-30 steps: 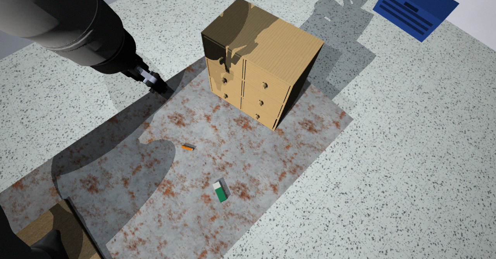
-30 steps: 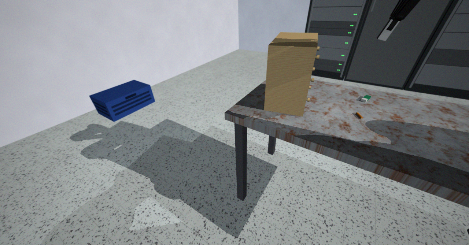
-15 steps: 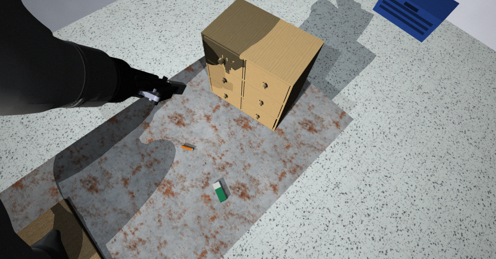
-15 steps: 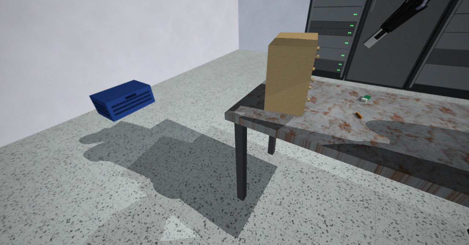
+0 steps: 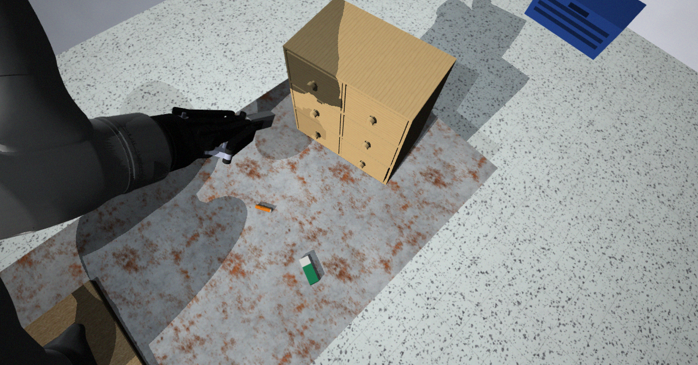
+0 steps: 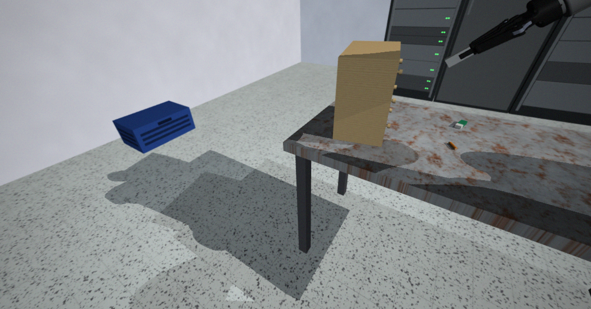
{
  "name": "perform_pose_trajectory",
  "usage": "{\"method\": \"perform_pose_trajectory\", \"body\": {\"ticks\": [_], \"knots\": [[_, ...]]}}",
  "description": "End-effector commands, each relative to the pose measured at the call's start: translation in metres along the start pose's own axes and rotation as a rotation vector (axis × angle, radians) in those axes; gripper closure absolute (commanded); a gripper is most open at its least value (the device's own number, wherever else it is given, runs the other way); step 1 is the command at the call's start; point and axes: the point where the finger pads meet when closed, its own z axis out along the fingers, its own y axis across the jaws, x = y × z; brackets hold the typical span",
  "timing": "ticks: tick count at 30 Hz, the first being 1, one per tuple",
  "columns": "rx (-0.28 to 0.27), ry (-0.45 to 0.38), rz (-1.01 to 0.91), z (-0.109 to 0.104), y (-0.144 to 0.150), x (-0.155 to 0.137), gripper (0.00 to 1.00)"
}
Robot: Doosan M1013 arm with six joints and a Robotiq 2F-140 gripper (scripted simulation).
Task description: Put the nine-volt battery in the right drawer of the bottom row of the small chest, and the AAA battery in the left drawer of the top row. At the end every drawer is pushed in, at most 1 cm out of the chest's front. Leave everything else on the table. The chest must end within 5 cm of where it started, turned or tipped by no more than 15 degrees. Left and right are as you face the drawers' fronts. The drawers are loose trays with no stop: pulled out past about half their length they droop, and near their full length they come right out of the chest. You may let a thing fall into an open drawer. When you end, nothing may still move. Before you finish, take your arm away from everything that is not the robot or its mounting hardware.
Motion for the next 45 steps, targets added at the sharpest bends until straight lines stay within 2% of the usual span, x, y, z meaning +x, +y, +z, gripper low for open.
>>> {"method": "perform_pose_trajectory", "body": {"ticks": [1,45], "knots": [[0.043,0.067,-0.004,0.005,-0.003,0.000,1.00],[0.042,0.313,0.001,0.035,-0.003,-0.002,1.00]]}}
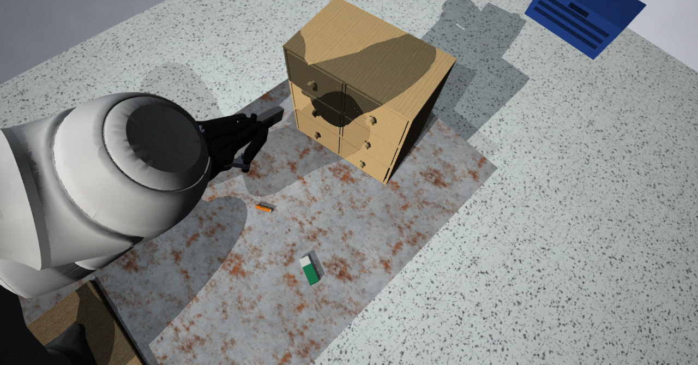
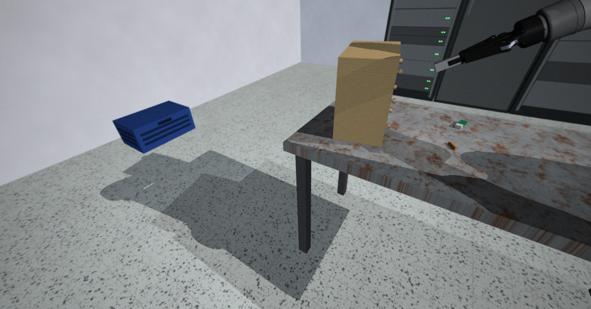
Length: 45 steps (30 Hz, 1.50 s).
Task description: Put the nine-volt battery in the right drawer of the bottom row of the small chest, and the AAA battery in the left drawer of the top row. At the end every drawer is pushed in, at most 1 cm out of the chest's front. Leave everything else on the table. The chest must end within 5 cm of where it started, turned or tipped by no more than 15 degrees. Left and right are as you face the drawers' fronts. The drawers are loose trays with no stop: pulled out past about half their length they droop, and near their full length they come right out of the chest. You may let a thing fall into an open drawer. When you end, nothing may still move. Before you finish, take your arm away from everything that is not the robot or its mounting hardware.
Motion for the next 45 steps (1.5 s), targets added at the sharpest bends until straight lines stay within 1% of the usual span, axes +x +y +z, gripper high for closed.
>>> {"method": "perform_pose_trajectory", "body": {"ticks": [1,8,18,19,45], "knots": [[-0.025,0.118,-0.010,0.0035,-0.0018,-0.0025,1.00],[-0.027,0.139,-0.010,0.0056,-0.0012,-0.0031,1.00],[-0.027,0.143,-0.011,0.0060,-0.0010,-0.0032,1.00],[-0.027,0.143,-0.011,0.0060,-0.0010,-0.0032,0.80],[-0.027,0.143,-0.011,0.0074,-0.0009,-0.0029,0.80]]}}
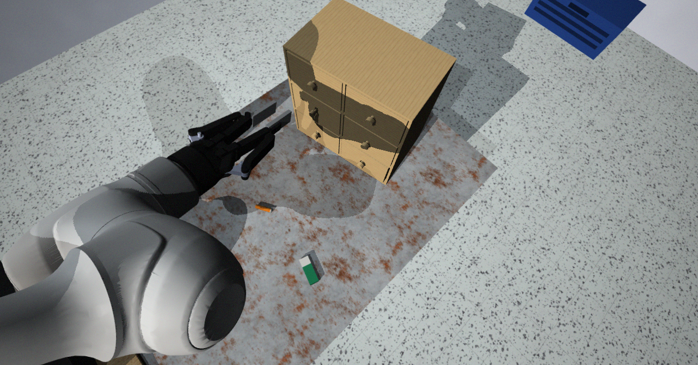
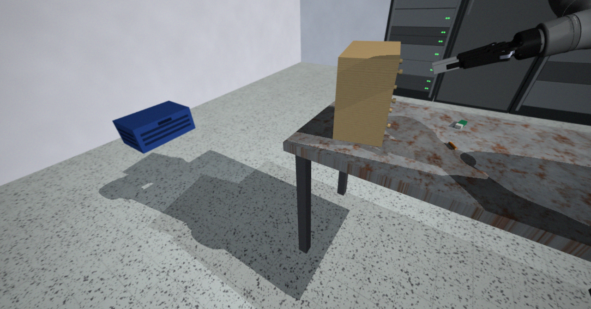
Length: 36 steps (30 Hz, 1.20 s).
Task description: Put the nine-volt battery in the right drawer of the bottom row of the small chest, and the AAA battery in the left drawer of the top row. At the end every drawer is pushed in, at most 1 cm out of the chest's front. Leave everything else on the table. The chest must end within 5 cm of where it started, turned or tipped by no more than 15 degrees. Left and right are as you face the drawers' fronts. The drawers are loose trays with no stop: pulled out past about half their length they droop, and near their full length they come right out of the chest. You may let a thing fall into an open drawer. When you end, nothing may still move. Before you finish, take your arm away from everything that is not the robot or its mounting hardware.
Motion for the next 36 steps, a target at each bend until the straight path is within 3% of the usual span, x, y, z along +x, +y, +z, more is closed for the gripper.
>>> {"method": "perform_pose_trajectory", "body": {"ticks": [1,25,36], "knots": [[0.000,0.000,0.000,0.001,0.000,0.000,0.80],[0.000,0.000,0.000,0.061,0.000,0.003,0.80],[0.000,0.000,0.000,0.067,0.000,0.003,0.80]]}}
